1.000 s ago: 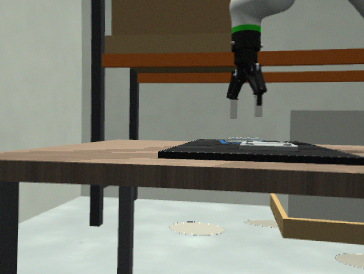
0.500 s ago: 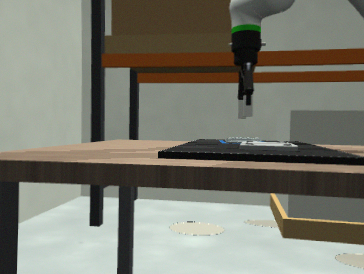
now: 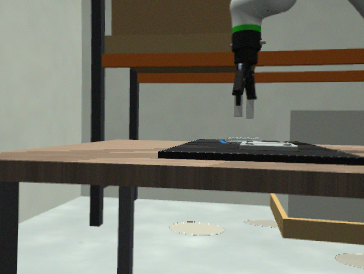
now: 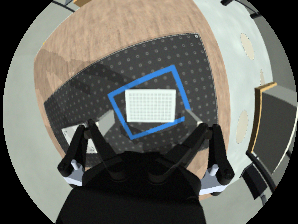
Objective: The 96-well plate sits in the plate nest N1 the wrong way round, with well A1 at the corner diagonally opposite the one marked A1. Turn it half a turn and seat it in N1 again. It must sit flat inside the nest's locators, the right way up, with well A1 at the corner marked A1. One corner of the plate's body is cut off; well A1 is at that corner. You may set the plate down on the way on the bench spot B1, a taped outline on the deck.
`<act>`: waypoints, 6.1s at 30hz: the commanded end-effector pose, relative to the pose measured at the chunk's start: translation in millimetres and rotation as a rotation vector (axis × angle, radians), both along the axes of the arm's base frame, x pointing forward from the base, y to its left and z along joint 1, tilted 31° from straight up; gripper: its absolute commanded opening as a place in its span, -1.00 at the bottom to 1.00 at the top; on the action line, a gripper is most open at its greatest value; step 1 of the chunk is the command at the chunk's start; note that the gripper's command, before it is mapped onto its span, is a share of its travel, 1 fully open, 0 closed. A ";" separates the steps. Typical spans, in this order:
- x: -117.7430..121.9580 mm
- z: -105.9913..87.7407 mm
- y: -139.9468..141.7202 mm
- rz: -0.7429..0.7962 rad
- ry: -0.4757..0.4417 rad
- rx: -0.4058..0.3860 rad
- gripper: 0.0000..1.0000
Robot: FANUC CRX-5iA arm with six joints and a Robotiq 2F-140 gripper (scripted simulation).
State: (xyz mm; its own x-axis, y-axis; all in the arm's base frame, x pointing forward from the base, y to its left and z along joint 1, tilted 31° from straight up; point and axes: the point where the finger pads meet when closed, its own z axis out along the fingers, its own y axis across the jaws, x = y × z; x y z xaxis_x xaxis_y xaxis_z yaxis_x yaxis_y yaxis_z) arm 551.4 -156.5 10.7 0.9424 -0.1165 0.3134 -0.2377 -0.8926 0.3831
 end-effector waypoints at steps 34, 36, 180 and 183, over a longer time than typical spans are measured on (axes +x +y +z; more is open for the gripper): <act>0.1 0.1 0.1 -0.910 -0.472 0.241 1.00; 0.1 0.1 0.1 -0.968 -0.502 0.257 1.00; 15.3 -53.8 -27.7 -1.375 -0.708 0.371 -1.00; 14.9 -52.3 -27.0 -1.375 -0.708 0.371 -1.00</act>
State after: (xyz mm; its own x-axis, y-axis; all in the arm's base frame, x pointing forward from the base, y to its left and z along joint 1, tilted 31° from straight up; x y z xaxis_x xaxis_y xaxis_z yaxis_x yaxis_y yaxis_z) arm 566.7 -184.2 -42.8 -0.2587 -0.8858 0.3854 -0.9348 0.1291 -0.3310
